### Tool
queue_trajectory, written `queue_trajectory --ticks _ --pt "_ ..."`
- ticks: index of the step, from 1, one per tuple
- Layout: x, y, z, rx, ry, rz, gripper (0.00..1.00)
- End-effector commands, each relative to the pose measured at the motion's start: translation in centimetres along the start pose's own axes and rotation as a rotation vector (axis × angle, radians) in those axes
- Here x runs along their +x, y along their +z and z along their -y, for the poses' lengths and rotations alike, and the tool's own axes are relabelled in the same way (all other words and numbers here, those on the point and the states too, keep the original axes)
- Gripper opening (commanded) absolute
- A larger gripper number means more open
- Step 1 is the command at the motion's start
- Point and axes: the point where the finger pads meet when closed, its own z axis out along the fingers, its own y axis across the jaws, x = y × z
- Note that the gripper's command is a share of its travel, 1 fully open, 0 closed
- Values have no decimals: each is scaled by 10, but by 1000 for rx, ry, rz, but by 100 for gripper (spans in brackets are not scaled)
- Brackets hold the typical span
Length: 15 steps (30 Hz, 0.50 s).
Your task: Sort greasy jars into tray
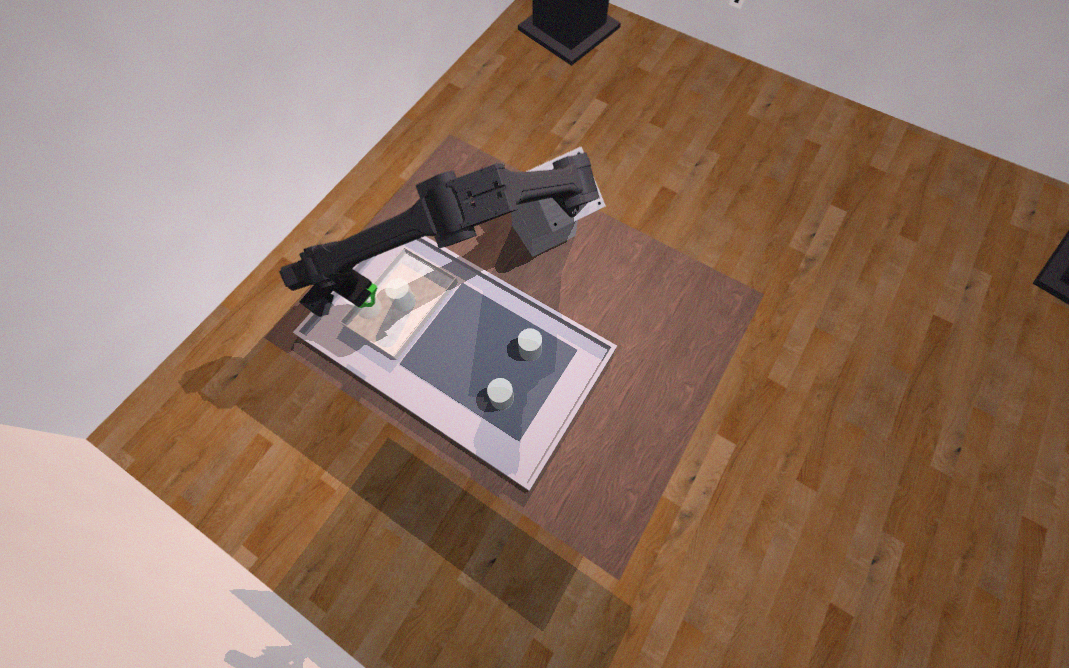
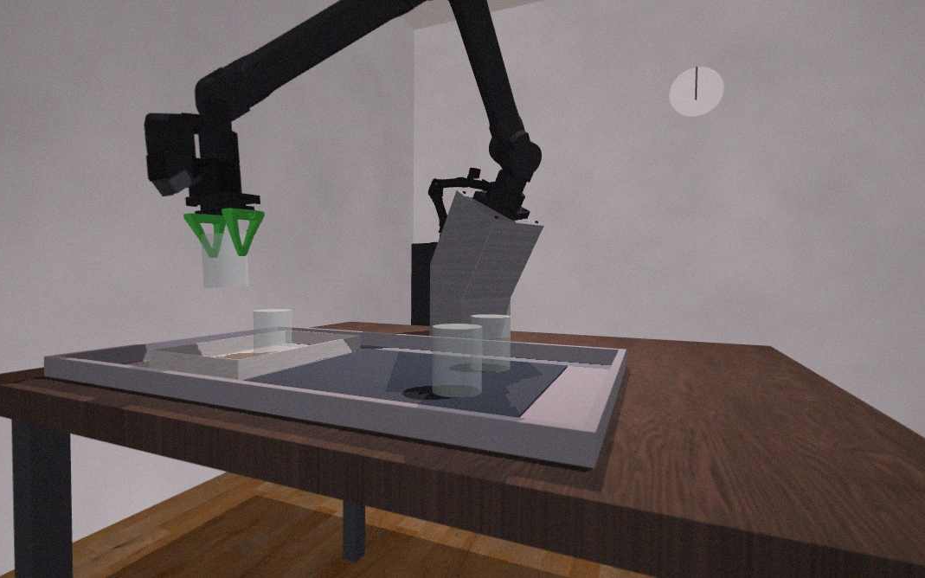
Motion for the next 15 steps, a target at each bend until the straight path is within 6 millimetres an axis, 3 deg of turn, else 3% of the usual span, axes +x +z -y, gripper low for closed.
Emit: queue_trajectory --ticks 1,15 --pt "-24 -11 15 36 -17 51 0" --pt "-26 21 16 36 -17 51 0"
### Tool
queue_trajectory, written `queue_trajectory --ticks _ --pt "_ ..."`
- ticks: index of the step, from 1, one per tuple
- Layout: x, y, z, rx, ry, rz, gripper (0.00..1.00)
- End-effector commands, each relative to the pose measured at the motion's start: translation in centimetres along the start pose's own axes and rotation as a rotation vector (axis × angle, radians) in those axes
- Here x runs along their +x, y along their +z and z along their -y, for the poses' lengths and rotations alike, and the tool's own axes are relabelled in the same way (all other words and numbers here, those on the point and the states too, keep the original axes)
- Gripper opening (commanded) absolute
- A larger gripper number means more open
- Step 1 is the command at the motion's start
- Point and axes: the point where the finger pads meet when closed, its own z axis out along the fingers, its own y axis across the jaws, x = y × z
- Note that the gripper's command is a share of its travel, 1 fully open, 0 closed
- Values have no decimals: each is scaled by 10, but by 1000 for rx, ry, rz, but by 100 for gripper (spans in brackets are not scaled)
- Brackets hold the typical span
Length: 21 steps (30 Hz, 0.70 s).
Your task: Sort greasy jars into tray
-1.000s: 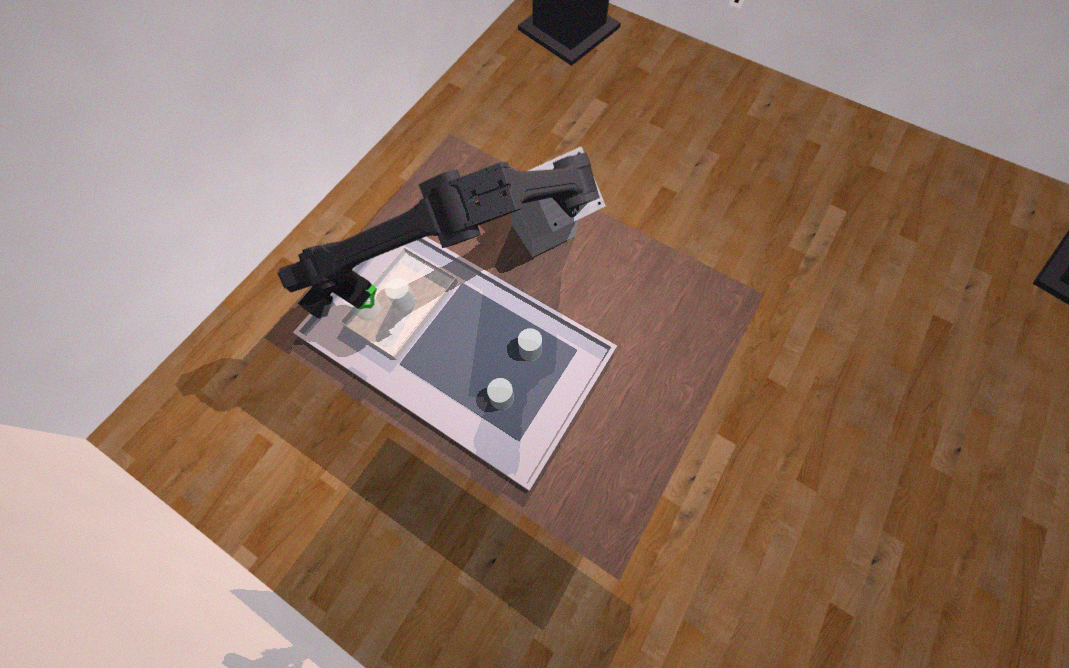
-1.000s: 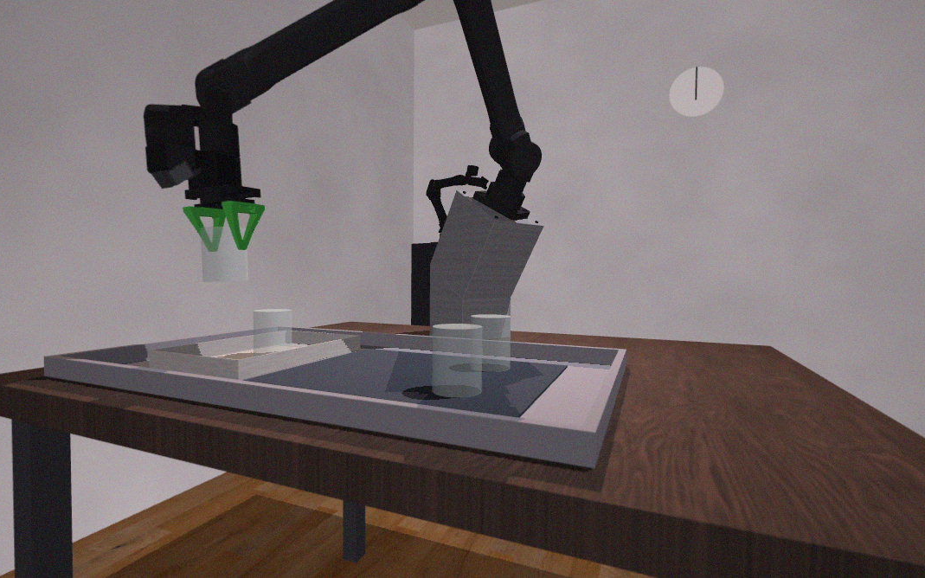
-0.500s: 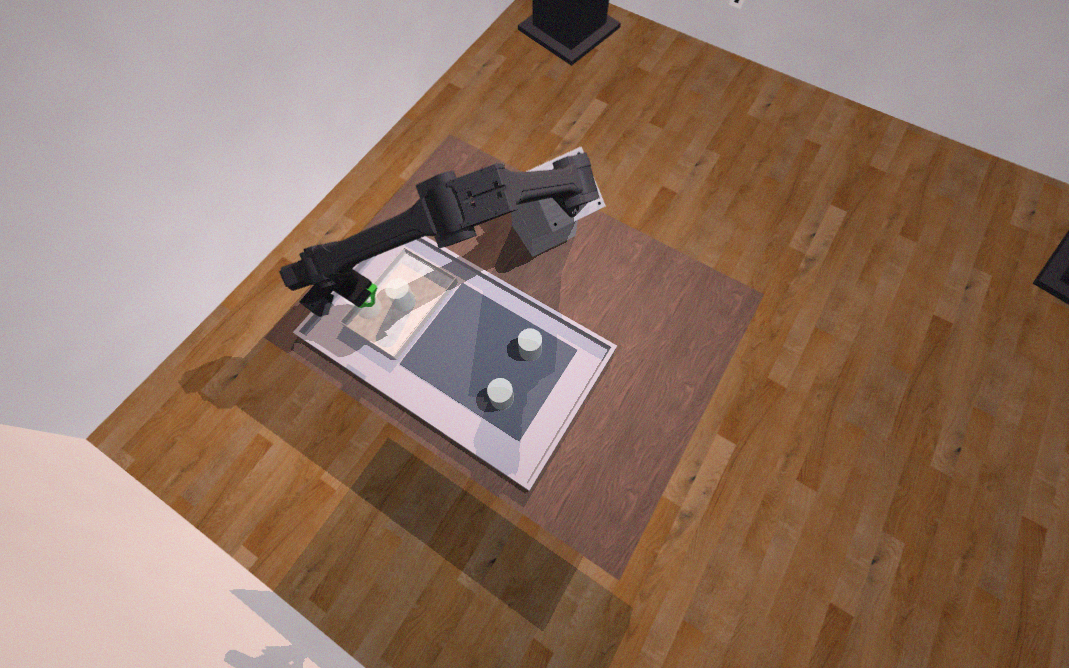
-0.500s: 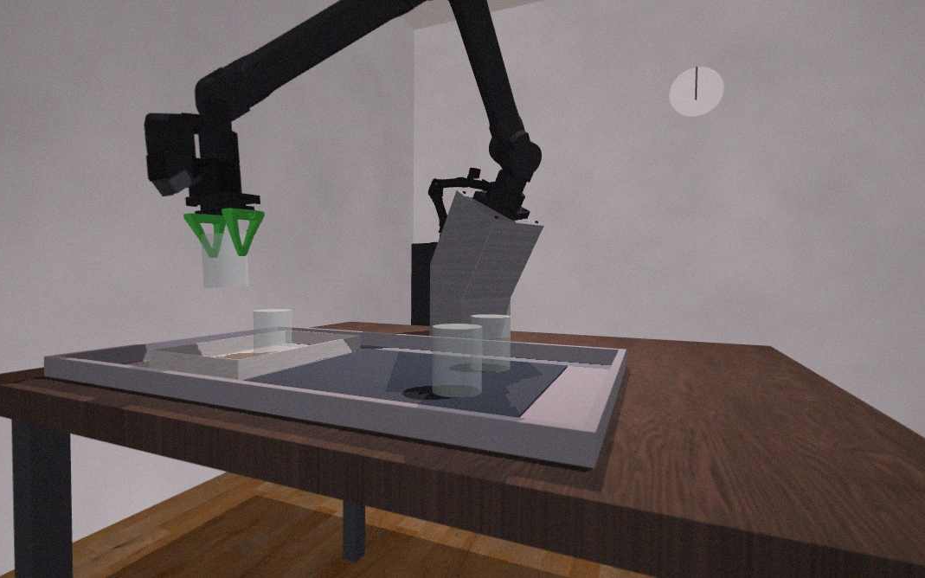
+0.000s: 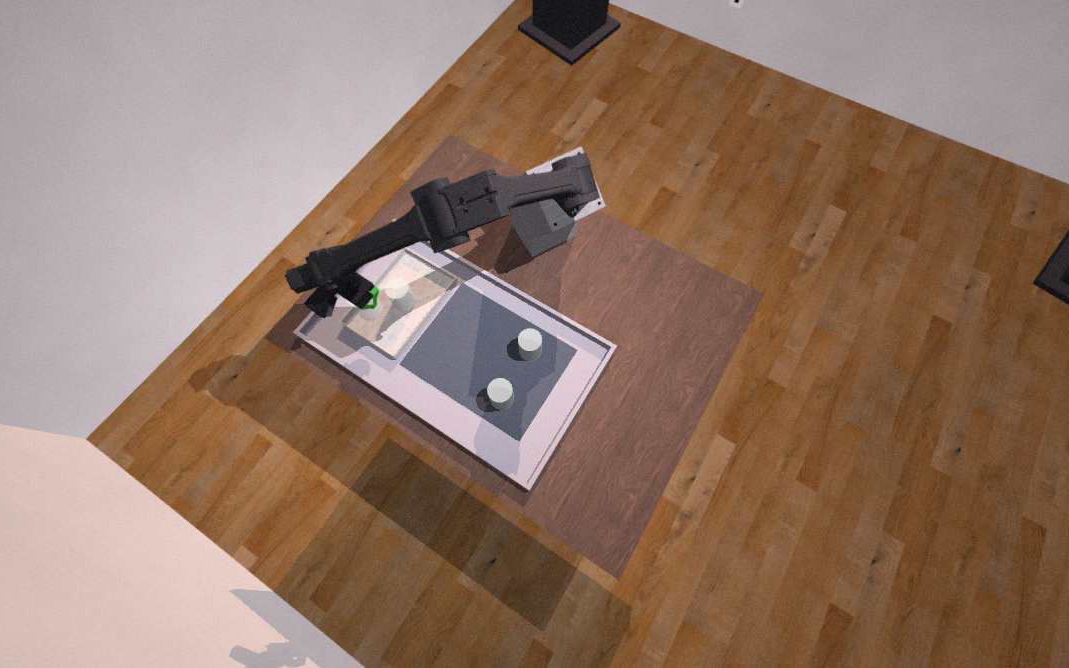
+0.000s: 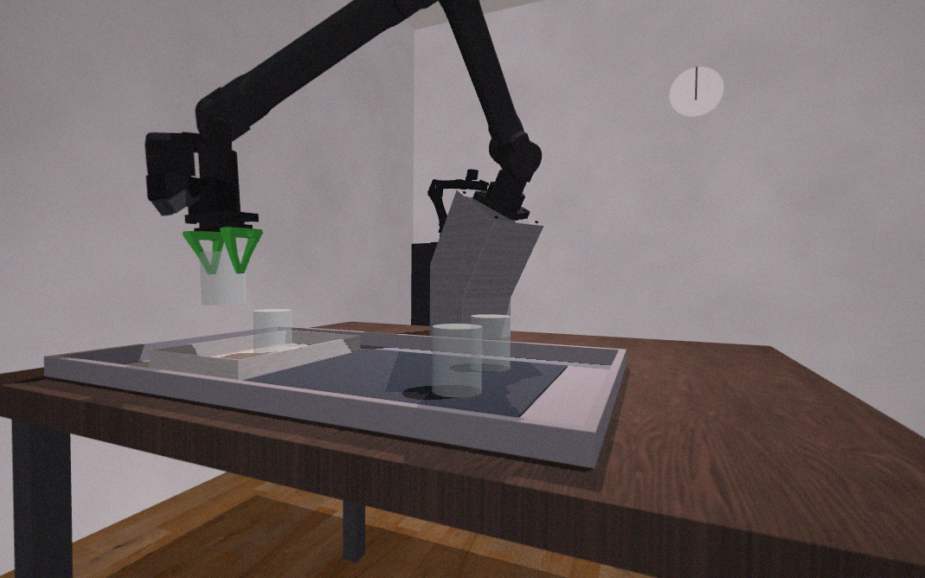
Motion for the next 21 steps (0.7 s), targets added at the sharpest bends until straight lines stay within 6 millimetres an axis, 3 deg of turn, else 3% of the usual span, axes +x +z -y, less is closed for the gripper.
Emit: queue_trajectory --ticks 1,21 --pt "-28 -4 6 28 -22 43 0" --pt "-30 44 7 28 -22 43 0"
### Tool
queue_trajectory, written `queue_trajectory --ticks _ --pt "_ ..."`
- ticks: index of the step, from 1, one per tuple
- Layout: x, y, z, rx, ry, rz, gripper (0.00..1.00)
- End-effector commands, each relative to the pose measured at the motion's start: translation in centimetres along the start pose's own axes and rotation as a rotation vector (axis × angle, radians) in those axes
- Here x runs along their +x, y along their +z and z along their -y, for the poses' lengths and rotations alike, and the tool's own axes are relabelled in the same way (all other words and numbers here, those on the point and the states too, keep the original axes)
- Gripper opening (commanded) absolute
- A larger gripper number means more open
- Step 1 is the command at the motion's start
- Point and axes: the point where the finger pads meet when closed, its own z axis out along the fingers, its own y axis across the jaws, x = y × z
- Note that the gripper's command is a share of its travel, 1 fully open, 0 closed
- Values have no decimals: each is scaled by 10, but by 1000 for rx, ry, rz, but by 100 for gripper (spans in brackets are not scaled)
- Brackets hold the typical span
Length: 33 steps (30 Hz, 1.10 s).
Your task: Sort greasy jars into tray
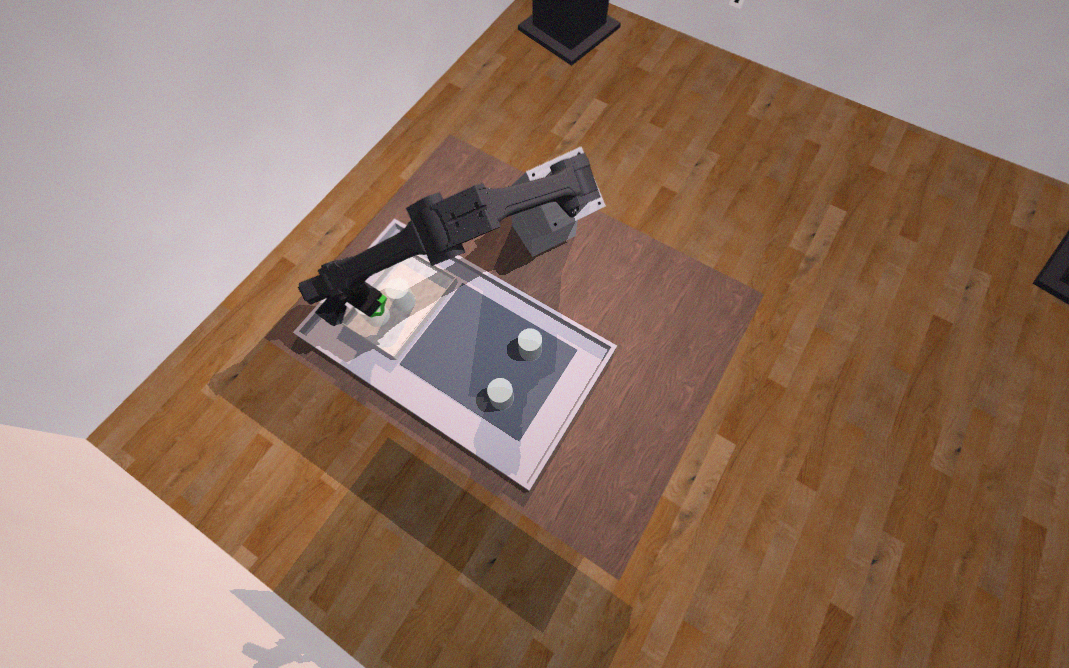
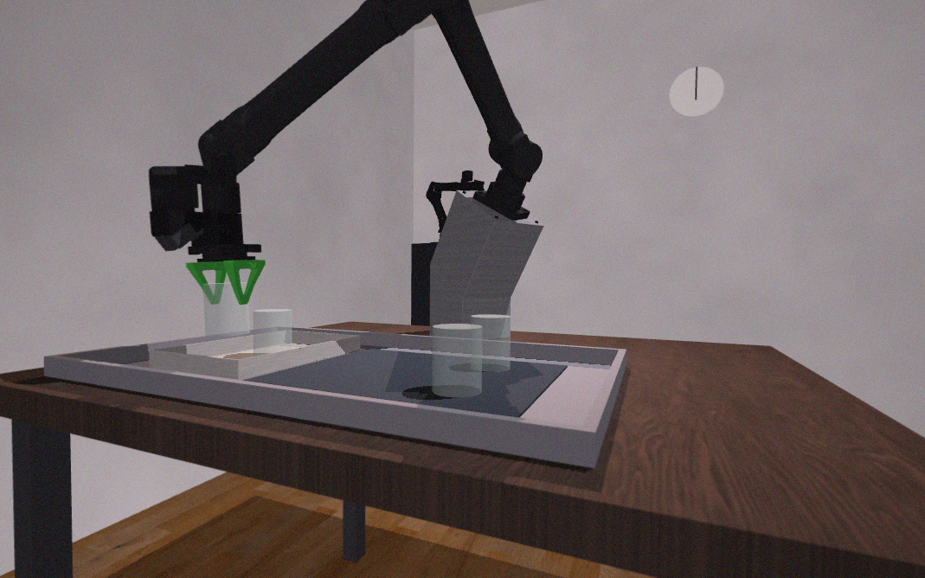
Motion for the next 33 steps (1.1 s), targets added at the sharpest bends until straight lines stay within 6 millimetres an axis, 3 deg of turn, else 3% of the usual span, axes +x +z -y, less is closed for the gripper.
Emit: queue_trajectory --ticks 1,11,12,33 --pt "-32 -8 8 29 -23 51 0" --pt "-33 0 8 29 -23 51 0" --pt "-42 4 4 29 -23 51 0" --pt "-42 13 2 29 -23 51 0"
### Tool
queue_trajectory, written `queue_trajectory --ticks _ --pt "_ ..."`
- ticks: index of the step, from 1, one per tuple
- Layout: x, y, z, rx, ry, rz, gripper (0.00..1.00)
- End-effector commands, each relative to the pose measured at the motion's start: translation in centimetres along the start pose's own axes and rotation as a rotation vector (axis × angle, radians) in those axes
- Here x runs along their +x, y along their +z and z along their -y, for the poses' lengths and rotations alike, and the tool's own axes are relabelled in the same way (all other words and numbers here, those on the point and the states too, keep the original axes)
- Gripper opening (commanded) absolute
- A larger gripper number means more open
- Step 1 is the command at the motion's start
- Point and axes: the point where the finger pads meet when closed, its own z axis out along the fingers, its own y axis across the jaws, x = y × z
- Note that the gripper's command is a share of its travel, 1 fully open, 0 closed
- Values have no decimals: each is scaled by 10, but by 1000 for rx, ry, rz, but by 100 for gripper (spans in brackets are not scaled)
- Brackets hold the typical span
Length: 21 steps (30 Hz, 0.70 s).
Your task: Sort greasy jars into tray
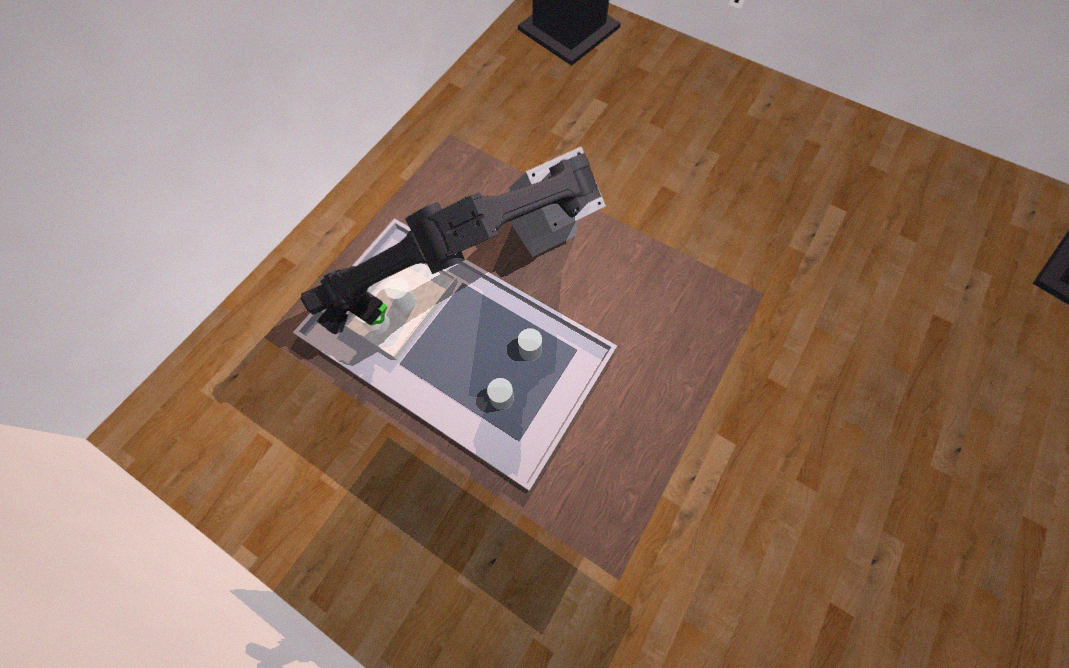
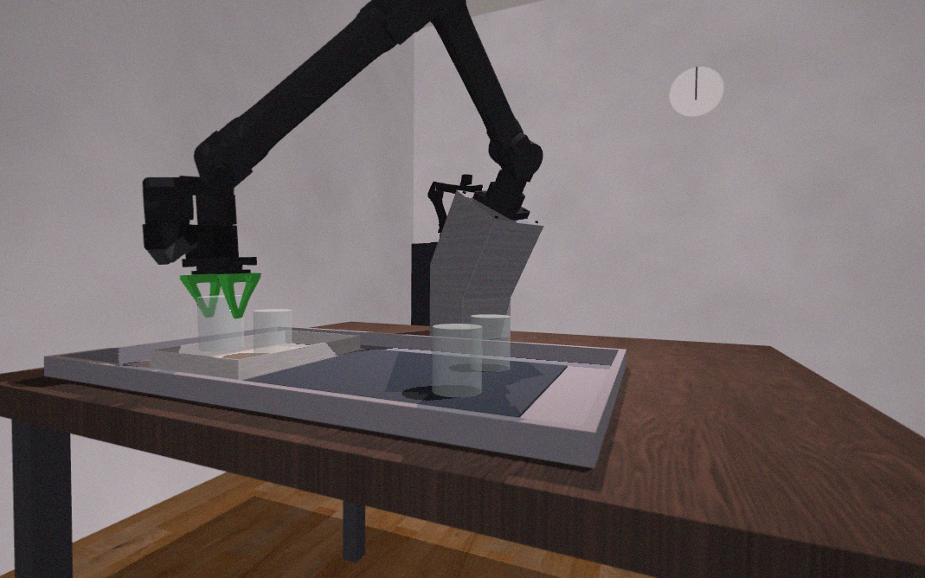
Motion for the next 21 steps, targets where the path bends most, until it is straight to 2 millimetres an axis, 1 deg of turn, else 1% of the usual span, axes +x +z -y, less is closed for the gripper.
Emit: queue_trajectory --ticks 1,3,17,21 --pt "-27 -7 6 22 -22 44 0" --pt "-27 -7 6 22 -22 44 0" --pt "-28 12 6 22 -22 44 0" --pt "-28 12 6 22 -22 44 0"
